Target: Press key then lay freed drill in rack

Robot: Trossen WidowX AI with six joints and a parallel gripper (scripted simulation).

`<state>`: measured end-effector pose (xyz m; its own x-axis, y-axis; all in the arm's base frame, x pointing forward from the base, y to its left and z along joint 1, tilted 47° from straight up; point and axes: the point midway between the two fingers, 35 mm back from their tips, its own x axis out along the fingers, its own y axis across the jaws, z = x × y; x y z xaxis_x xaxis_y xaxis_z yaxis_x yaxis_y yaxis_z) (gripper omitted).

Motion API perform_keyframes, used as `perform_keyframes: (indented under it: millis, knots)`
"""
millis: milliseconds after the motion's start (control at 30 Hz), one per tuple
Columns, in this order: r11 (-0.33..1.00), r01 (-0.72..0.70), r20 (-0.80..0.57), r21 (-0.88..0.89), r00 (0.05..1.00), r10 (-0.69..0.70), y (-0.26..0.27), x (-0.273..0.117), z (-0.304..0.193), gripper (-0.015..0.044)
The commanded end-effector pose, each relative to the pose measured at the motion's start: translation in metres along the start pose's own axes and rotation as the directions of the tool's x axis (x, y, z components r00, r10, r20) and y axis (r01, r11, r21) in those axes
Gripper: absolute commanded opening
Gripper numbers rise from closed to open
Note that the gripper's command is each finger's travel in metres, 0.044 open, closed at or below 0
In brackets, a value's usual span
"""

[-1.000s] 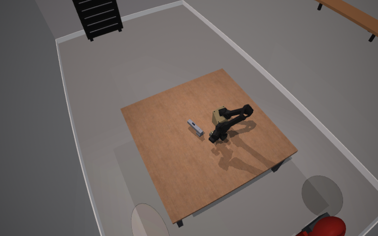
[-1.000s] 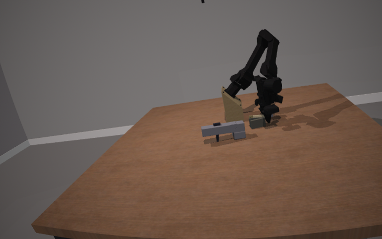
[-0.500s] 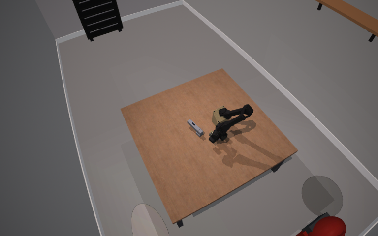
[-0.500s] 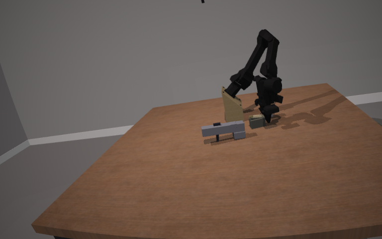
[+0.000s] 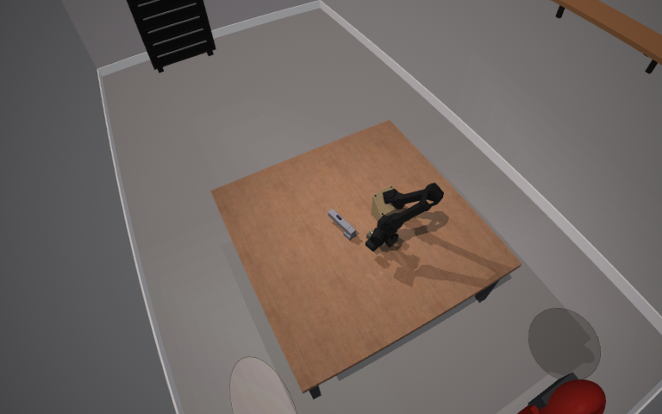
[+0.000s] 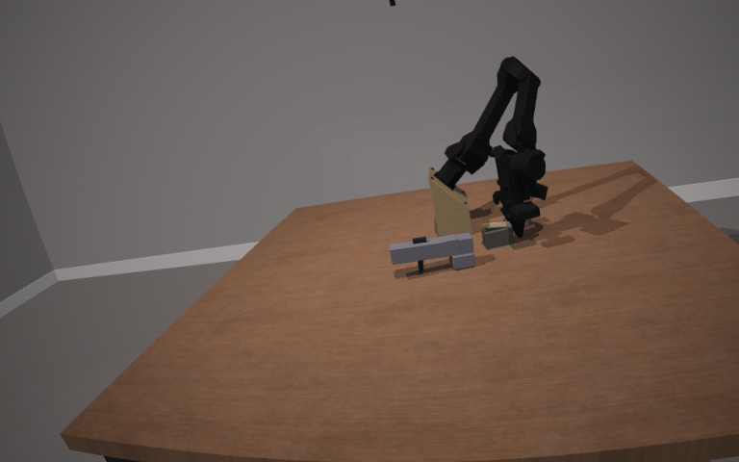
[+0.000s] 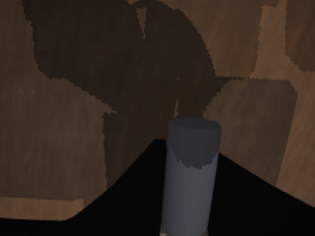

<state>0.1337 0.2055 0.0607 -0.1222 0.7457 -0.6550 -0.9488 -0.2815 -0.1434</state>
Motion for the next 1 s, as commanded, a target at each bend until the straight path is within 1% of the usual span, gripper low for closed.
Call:
perform_keyframes:
  millis: [0, 867, 900, 967]
  knots:
    - [1.0, -0.007, -0.026, -0.003, 1.0, 0.007, 0.0019, 0.0035, -0.007, 0.0]
    - [1.0, -0.007, -0.026, -0.003, 1.0, 0.007, 0.0019, 0.0034, -0.0071, 0.0]
    - [1.0, 0.0, 0.0, 0.0, 1.0, 0.0, 0.0, 0.0, 0.0, 0.0026]
    - [1.0, 0.0, 0.0, 0.0, 1.0, 0.0, 0.0, 0.0, 0.0, 0.0079]
